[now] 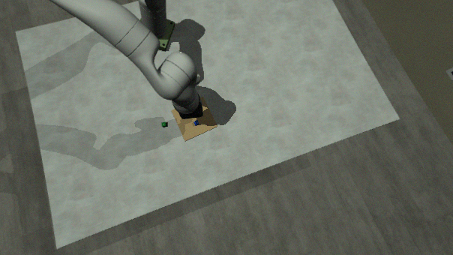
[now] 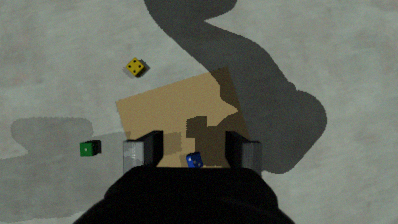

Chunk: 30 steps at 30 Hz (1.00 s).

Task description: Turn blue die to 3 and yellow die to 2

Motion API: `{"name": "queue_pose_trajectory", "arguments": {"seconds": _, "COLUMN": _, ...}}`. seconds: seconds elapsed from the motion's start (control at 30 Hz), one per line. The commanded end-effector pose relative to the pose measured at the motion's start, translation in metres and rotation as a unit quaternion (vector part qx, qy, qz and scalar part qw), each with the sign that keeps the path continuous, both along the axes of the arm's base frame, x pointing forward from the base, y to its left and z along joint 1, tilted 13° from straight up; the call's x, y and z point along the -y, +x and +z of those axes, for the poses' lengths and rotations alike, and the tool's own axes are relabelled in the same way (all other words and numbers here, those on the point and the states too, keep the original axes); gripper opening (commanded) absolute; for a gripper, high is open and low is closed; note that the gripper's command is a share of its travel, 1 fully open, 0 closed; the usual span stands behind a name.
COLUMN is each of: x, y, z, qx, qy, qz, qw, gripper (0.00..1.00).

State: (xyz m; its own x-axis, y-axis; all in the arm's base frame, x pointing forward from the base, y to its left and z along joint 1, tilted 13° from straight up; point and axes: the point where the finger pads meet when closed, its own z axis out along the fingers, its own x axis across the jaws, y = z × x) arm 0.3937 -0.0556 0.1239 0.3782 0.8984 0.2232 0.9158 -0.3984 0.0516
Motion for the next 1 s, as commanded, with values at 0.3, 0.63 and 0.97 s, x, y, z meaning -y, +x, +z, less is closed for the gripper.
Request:
{"name": "queue_pose_trajectory", "arguments": {"seconds": 0.3, "x": -0.008, "y": -0.032, "z": -0.011, "qx": -0.057, "qy": 0.033, "qz": -0.211, "qw": 0.975, "gripper": 1.00}}
{"name": "queue_pose_trajectory", "arguments": {"seconds": 0.63, "x": -0.012, "y": -0.053, "z": -0.019, "qx": -0.100, "qy": 0.060, "qz": -0.403, "qw": 0.908, "gripper": 1.00}}
{"name": "queue_pose_trajectory", "arguments": {"seconds": 0.97, "x": -0.006, "y": -0.071, "z": -0.025, "qx": -0.135, "qy": 0.087, "qz": -0.610, "qw": 0.776, "gripper": 1.00}}
